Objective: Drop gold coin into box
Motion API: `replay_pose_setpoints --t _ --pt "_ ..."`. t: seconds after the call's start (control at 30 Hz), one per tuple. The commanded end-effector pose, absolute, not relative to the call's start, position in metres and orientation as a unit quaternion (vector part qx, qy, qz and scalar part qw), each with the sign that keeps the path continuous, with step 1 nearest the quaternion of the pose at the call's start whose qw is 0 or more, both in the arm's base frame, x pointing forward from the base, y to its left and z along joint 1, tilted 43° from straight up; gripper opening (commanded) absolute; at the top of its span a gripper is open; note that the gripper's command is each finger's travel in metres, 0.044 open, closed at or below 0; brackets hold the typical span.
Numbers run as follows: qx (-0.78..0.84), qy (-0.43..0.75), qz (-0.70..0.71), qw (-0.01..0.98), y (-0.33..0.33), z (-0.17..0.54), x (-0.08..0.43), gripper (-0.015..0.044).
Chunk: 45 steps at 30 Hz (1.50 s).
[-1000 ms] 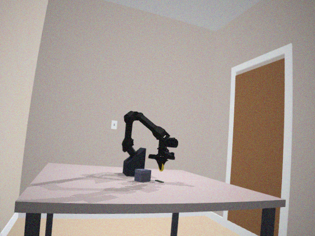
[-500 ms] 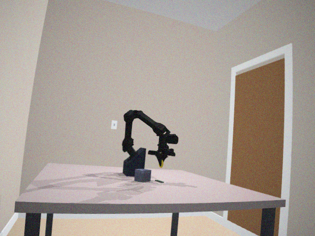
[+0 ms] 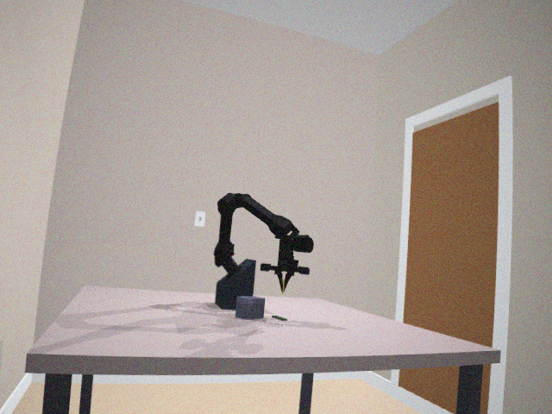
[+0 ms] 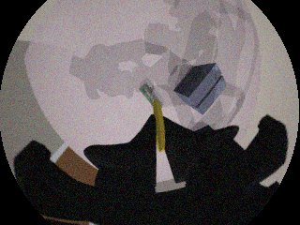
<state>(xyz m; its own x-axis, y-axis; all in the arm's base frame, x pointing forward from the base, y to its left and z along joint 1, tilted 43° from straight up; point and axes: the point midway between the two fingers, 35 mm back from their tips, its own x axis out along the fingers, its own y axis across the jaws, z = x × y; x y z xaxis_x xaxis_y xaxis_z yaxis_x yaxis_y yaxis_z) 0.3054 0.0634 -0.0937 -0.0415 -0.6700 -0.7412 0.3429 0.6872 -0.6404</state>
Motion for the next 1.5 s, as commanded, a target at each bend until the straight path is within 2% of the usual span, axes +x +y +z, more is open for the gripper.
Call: replay_pose_setpoints --t 0.0,0.63,1.47 --pt "-0.091 0.597 -0.408 0.685 0.064 -0.095 0.305 0.0000" --pt "0.123 0.444 -0.571 0.680 0.067 -0.097 0.308 0.0000" --pt "0.122 0.449 -0.569 0.678 0.033 -0.064 0.307 0.0000"
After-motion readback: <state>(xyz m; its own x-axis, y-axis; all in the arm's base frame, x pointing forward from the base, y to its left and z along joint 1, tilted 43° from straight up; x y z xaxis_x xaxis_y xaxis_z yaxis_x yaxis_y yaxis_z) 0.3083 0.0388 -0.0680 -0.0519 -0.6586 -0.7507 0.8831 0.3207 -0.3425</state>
